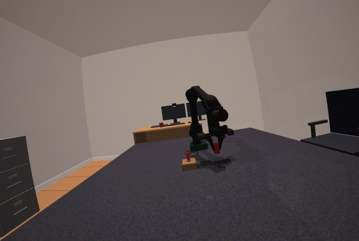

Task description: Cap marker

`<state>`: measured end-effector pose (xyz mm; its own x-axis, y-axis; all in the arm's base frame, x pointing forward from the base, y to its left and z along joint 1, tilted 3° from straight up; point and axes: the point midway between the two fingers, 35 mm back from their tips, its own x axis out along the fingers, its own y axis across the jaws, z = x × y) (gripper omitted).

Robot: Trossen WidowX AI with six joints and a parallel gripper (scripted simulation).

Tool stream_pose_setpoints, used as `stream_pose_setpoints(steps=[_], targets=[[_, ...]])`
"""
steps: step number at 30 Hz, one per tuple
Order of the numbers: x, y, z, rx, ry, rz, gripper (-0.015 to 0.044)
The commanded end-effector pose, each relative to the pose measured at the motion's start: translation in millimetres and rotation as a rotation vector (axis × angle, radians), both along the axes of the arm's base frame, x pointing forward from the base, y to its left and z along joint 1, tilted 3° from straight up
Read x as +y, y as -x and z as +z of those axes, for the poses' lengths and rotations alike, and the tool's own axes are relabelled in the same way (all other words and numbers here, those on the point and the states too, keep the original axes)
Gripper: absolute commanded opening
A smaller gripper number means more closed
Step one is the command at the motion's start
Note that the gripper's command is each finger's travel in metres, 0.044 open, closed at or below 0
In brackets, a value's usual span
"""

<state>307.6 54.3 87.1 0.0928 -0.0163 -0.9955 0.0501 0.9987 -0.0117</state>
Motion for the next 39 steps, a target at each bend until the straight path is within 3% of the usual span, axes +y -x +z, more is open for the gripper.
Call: stream_pose_setpoints(steps=[1,39], targets=[[-5,1,4,0.004,-0.001,0.0,0.0],[-127,12,46,0.004,0.013,-0.001,0.0]])
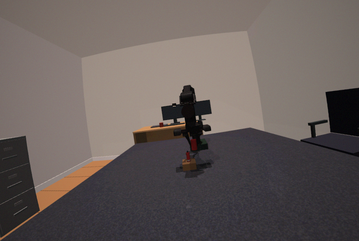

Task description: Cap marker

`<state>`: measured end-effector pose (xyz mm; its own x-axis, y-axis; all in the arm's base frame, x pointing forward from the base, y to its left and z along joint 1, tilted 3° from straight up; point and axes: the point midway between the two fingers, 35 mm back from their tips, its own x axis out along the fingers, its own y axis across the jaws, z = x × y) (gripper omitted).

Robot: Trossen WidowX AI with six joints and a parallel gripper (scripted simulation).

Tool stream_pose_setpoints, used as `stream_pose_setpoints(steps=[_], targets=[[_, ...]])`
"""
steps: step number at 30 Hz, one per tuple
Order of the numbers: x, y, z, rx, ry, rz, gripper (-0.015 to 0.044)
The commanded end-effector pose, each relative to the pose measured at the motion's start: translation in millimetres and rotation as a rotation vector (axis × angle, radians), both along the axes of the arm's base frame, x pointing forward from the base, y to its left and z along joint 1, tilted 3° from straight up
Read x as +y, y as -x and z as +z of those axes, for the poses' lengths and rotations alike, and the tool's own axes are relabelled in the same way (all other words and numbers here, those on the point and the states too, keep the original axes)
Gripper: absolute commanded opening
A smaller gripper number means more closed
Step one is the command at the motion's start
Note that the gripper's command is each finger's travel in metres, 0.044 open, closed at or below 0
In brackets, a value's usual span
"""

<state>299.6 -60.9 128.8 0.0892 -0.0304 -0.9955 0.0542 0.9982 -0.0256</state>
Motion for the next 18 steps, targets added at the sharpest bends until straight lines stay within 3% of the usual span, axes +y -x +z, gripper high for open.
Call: stream_pose_setpoints(steps=[1,18], targets=[[-14,5,6,0.001,0.0,0.003,0.0],[-37,13,8,0.003,0.003,0.003,0.0]])
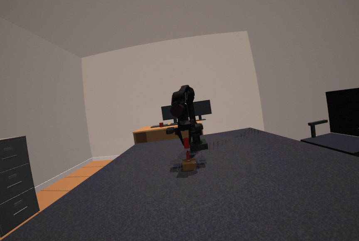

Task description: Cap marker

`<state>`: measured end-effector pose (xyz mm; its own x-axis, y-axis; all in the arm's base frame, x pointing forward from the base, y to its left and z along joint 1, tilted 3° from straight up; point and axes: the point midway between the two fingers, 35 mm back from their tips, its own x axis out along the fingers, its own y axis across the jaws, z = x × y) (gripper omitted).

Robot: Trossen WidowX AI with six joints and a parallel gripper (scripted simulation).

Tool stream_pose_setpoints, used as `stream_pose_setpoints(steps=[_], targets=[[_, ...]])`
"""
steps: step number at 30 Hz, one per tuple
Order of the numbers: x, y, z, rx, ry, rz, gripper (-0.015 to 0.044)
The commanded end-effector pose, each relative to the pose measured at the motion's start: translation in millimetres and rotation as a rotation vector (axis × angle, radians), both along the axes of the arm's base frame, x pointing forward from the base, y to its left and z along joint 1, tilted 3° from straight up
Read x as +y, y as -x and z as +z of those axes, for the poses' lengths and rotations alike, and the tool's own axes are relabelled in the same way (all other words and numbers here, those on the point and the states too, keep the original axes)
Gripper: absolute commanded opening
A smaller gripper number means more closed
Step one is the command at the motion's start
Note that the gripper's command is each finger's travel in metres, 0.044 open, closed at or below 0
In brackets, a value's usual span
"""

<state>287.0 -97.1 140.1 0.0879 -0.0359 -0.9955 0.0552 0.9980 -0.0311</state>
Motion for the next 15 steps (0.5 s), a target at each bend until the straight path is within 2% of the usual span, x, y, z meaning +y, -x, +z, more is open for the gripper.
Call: stream_pose_setpoints(steps=[1,15], targets=[[-1,1,-4,0.002,-0.003,0.004,0.0],[-2,-2,-23,0.002,-0.003,0.004,0.0]])
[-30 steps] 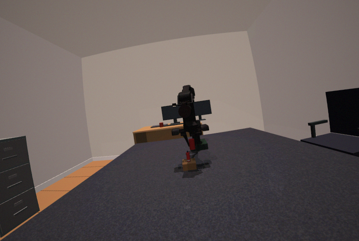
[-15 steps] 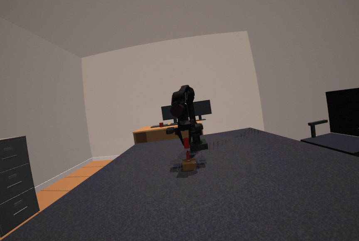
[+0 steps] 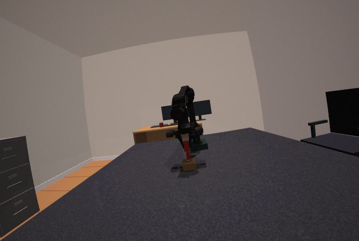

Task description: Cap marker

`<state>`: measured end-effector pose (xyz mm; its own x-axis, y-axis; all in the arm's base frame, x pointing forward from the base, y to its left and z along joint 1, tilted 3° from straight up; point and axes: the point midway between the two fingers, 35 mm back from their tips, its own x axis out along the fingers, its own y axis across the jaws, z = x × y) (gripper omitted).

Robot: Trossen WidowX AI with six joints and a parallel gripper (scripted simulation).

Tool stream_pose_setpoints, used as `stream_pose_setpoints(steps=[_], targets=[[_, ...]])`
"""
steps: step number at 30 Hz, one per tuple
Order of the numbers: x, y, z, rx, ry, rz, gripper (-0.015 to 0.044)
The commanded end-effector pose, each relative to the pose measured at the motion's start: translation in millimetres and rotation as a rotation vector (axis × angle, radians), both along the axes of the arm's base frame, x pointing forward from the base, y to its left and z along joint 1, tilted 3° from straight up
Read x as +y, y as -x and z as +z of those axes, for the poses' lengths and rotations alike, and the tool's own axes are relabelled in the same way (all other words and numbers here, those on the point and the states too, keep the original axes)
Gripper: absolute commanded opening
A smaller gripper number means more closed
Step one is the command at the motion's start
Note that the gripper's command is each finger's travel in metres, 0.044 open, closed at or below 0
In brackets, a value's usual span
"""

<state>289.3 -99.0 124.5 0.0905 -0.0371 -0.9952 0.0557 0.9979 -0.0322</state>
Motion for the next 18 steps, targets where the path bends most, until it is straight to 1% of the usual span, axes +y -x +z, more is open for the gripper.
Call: stream_pose_setpoints(steps=[1,18], targets=[[0,0,-9,0.004,-0.004,0.005,0.0],[0,-1,-37,0.005,-0.004,0.005,0.0]])
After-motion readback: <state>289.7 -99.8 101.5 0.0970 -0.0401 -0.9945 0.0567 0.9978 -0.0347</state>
